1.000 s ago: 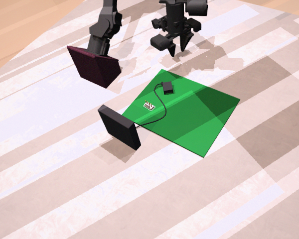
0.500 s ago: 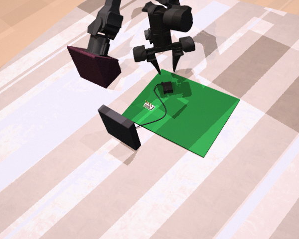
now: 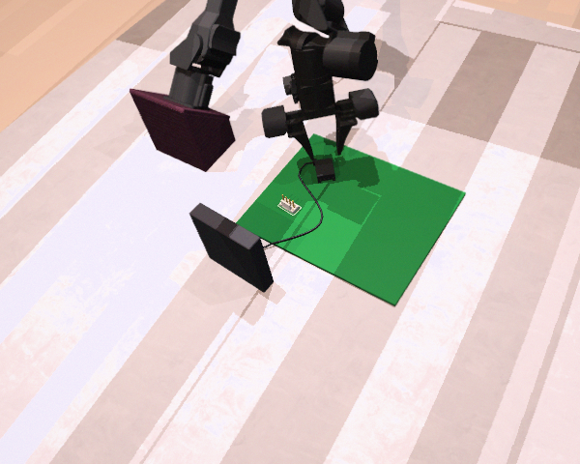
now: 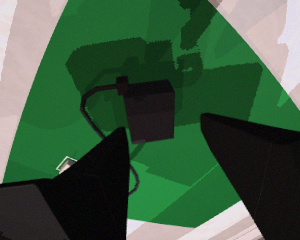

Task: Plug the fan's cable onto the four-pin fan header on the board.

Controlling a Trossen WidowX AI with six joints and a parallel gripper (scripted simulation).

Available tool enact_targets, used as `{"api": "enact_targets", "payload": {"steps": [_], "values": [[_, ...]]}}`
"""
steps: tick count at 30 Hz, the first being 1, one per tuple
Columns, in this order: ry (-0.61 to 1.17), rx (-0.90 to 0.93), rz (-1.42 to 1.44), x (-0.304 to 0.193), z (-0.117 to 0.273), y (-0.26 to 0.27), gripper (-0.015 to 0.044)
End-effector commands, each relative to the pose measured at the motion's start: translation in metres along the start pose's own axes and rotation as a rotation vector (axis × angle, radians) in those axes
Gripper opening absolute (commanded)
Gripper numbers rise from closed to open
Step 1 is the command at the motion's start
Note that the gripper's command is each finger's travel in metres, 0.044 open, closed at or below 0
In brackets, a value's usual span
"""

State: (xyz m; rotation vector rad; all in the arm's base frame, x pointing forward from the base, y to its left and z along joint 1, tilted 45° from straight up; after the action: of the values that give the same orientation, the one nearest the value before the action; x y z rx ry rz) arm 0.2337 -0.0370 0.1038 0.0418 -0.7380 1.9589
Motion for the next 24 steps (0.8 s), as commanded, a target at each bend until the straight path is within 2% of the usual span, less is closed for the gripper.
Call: {"api": "enact_targets", "payload": {"steps": [1,21,24], "values": [[-0.002,0.009,-0.01,0.001,-0.007,0.002,0.021],[-0.003,0.008,-0.011,0.008,-0.031,0.003,0.021],[-0.005,0.002,-0.003,0.008,-0.029,0.002,0.0131]]}}
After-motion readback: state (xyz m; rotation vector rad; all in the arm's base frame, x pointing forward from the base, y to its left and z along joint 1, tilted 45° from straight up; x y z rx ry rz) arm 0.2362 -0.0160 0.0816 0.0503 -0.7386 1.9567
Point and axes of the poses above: the point midway between the two fingers, 35 mm back from their tips, its own z axis back along the fingers, its own y axis across the jaws, x = y × z, the point moved 10 cm from there along z, back along the fingers, and after that the axes turned 1 degree about -z, right-handed, at the moved point
